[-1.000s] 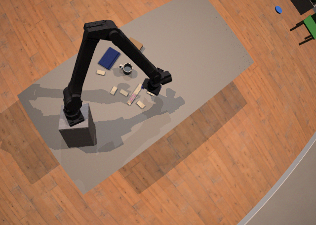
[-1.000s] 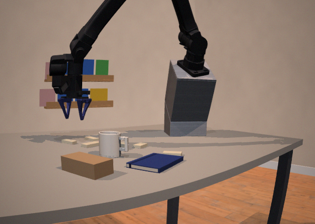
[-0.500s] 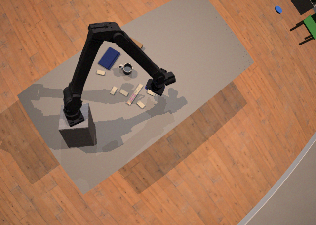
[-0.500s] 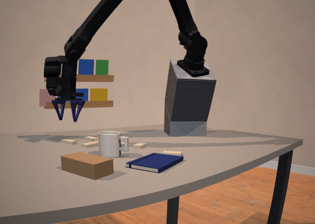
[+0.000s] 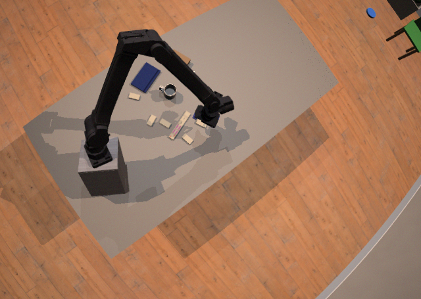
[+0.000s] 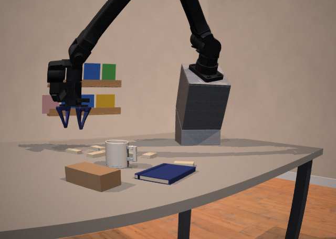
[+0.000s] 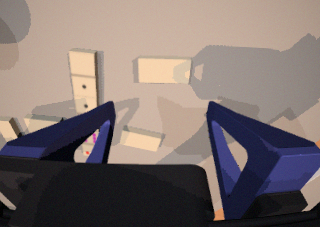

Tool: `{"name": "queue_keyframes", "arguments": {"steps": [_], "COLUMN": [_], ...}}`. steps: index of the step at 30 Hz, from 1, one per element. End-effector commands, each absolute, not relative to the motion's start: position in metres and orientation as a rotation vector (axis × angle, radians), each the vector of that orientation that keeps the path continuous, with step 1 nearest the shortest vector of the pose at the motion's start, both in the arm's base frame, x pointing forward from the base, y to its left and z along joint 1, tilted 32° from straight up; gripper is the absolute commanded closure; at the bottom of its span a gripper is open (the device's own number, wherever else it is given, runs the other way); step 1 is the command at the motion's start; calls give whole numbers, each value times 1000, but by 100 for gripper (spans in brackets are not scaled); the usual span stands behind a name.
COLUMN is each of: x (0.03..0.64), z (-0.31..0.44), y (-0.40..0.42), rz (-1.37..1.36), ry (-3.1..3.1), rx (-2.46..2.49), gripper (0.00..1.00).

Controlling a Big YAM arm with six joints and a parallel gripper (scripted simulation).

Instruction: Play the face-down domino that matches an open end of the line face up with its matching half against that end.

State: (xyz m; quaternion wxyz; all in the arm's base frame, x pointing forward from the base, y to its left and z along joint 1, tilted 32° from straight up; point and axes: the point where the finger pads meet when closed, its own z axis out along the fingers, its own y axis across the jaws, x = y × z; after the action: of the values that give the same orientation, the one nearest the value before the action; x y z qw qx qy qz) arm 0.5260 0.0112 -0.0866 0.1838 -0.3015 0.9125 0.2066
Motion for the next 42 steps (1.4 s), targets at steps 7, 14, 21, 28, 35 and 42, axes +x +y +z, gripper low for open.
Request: {"name": "queue_keyframes", "arguments": {"steps": [7, 14, 21, 28, 35, 42], "x": [539, 530, 544, 548, 543, 559], "z": [-78, -86, -106, -112, -125, -126], "y": [-8, 8, 10, 11, 19, 29], "rz": [562, 576, 565, 562, 572, 549], "ry": [2570, 2572, 2577, 2579, 2588, 2562], "rx": [-809, -838, -806, -796, -804, -809], "gripper": [28, 28, 28, 28, 28, 28]}}
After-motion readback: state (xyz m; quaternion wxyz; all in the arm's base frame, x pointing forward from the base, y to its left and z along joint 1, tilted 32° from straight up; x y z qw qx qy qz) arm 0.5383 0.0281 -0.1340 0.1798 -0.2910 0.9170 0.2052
